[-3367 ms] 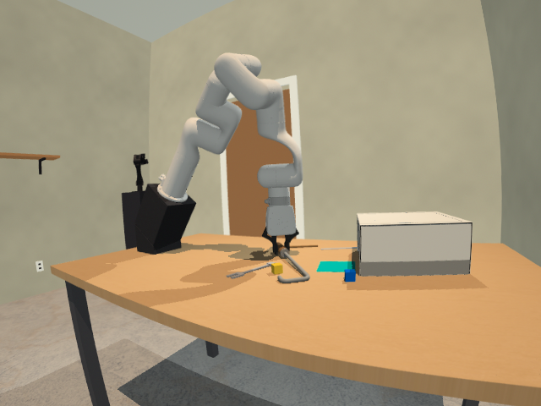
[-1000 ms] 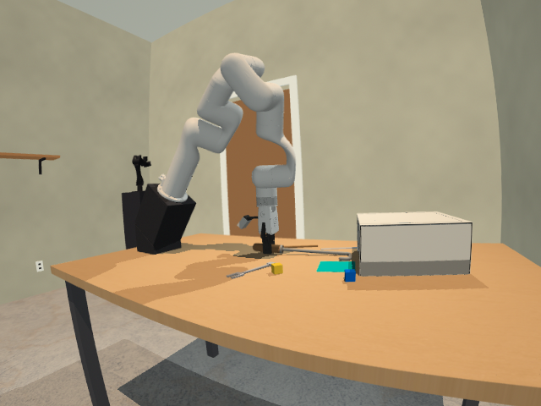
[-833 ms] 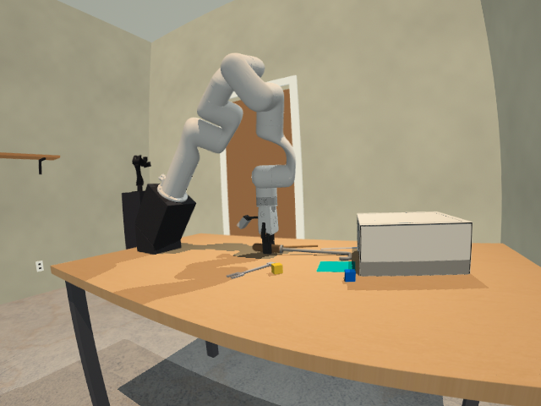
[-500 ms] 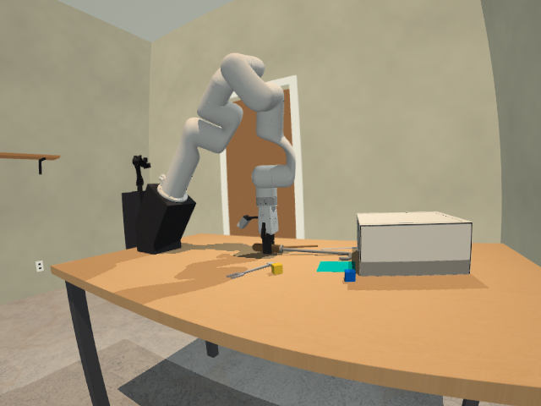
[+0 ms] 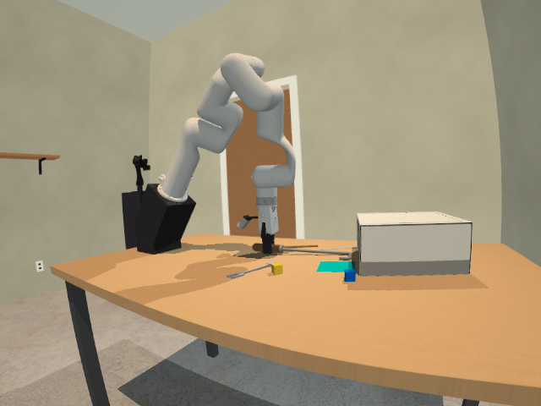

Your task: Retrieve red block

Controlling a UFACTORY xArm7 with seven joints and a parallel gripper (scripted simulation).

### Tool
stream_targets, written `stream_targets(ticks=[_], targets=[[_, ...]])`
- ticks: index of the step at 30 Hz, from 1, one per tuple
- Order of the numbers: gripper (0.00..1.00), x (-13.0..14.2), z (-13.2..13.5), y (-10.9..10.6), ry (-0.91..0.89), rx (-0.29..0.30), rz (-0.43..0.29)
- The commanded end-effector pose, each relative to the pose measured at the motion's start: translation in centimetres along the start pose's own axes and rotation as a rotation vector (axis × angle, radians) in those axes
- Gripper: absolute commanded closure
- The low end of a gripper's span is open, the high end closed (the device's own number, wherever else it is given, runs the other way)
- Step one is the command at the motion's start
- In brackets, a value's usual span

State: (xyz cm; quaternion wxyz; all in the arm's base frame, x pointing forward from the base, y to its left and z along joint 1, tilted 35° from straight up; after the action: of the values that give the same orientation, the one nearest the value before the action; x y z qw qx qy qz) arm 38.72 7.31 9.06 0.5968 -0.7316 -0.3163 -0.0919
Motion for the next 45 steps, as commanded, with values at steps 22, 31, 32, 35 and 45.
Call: stream_targets(ticks=[22, 31, 32, 35, 45], targets=[[1.00, 1.9, -0.5, 0.0, -0.001, 0.000, -0.001], [1.00, 3.3, -0.8, 0.0, -0.001, 0.000, -0.001], [1.00, 3.5, -0.9, 0.0, -0.001, 0.000, -0.001], [1.00, 4.3, -1.1, 0.0, -0.001, 0.000, -0.001], [1.00, 6.6, -1.7, 0.0, -0.001, 0.000, -0.001]])
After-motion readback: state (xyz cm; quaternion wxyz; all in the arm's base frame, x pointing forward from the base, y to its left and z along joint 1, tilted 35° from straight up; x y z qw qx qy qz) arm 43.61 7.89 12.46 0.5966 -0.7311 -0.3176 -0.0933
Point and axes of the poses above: the point where the finger pads meet when closed, its own y axis out along the fingers, its own z axis across the jaws, x = y × z, the point moved 7 cm from there along -y, back along the fingers, and after that the axes turned 15 degrees about -y, right-handed, at the moved point
